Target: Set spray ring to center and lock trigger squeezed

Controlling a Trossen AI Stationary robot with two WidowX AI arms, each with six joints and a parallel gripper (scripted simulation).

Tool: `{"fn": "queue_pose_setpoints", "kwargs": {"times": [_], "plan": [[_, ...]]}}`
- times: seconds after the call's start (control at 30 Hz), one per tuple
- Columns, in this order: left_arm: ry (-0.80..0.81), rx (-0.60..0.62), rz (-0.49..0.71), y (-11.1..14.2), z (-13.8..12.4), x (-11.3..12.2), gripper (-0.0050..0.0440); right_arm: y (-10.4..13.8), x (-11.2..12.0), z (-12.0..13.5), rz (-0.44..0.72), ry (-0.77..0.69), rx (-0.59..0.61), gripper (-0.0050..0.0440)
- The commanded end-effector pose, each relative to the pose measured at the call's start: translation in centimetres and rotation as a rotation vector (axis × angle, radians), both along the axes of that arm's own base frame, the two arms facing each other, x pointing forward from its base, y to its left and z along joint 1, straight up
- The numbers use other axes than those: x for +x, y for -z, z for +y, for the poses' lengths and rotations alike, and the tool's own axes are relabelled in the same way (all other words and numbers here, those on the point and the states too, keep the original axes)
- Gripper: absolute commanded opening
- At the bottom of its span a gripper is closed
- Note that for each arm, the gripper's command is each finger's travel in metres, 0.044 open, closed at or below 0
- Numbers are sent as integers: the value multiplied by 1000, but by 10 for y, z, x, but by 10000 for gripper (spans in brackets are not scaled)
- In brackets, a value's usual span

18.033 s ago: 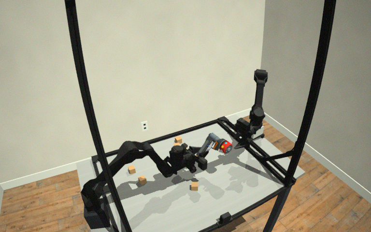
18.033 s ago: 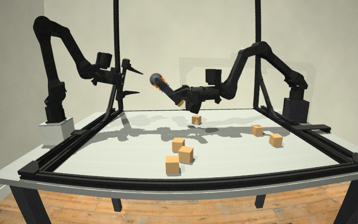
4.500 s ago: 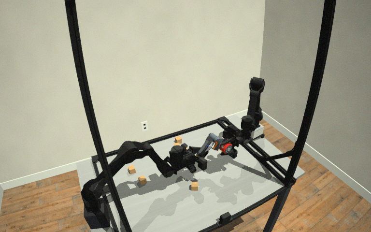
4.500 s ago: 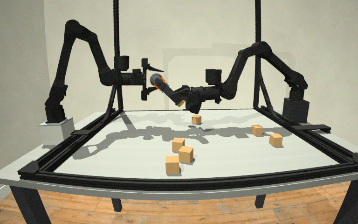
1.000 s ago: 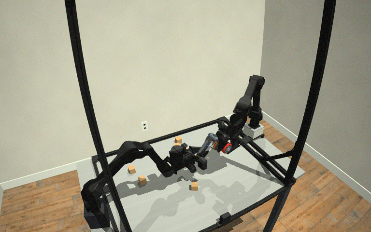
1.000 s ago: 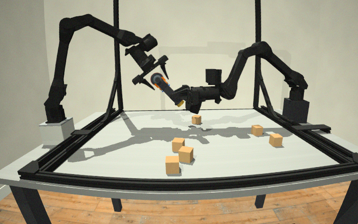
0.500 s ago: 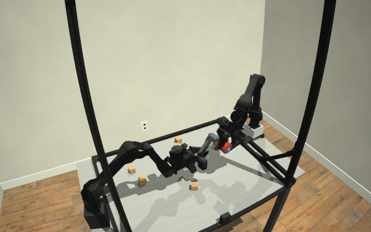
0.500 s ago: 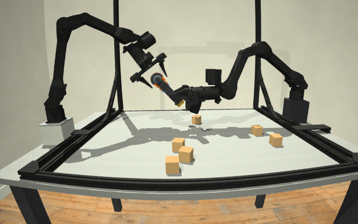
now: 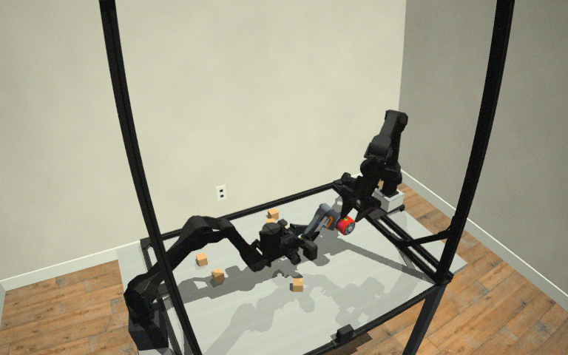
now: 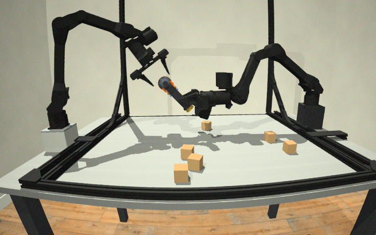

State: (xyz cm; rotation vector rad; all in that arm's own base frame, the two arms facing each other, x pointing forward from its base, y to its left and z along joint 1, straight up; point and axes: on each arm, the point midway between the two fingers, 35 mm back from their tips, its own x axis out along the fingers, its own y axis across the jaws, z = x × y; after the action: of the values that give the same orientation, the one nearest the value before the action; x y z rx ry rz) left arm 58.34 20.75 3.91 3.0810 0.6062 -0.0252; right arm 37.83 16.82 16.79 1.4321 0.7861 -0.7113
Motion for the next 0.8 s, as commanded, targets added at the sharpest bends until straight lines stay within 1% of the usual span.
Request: {"fn": "queue_pose_setpoints", "kwargs": {"times": [0.0,0.07,0.4,0.77], "plan": [[-3,4,-15,-5,1,0,0,-16,-9,-1,-11,4,4,400],[-3,4,-15,-5,1,0,0,-16,-9,-1,-11,4,4,400],[-3,4,-15,-5,1,0,0,-39,-27,-2,-11,4,4,400],[-3,4,-15,-5,1,0,0,-35,-31,-2,-20,3,5,400]]}}
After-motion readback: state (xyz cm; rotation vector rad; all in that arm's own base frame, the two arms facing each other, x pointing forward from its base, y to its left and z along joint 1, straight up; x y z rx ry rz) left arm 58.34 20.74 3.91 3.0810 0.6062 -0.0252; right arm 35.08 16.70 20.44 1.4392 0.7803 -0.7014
